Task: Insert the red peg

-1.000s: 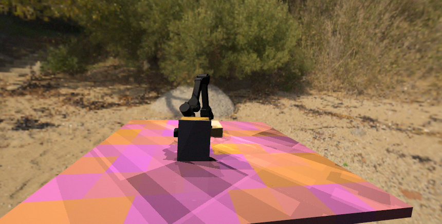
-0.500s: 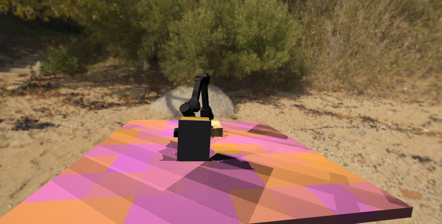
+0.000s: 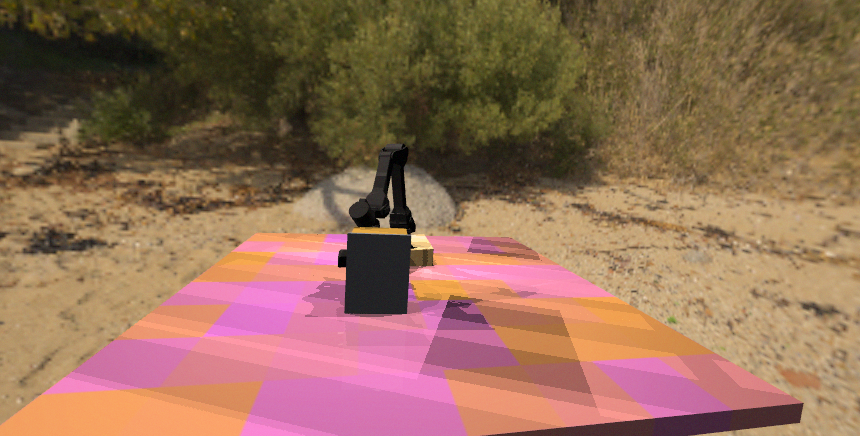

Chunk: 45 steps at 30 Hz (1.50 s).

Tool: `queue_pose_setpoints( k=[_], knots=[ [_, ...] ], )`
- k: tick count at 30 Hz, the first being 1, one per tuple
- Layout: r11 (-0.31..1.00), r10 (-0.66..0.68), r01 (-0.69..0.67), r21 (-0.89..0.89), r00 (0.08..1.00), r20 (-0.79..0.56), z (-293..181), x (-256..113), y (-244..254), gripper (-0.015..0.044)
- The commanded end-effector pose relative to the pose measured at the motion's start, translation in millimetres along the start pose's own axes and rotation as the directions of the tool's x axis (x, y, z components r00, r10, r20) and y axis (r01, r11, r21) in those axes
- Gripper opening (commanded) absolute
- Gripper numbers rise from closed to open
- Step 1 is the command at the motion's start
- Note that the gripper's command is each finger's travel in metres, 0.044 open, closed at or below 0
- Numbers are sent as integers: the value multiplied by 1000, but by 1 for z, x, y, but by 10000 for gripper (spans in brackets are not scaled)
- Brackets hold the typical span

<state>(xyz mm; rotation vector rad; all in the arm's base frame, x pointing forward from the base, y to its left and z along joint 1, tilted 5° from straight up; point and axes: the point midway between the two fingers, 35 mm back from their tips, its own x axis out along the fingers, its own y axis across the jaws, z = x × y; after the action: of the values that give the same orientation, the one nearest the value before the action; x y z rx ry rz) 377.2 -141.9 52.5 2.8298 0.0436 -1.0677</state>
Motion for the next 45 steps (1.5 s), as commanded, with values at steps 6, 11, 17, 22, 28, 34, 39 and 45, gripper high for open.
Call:
queue_pose_setpoints(
  k=[6, 11, 17, 22, 28, 34, 39, 45],
  knots=[
    [1000, -1, 1, 0, 1000, 0, 0, 0, 0, 105],
    [1000, -1, 1, 0, 1000, 0, 0, 0, 0, 220],
    [1000, -2, 2, 1, 1000, 5, 7, -7, -2, 220],
    [1000, -3, 3, 2, 1000, 13, 18, -18, -4, 220],
    [1000, -4, 4, 3, 1000, 18, 27, -26, -7, 220],
    [1000, -5, 5, 3, 1000, 20, 45, -44, -12, 220],
    [1000, -5, 5, 3, 1000, 21, 50, -50, -13, 273],
    [1000, -5, 5, 3, 1000, 23, 46, -69, -11, 430]
  ],
)
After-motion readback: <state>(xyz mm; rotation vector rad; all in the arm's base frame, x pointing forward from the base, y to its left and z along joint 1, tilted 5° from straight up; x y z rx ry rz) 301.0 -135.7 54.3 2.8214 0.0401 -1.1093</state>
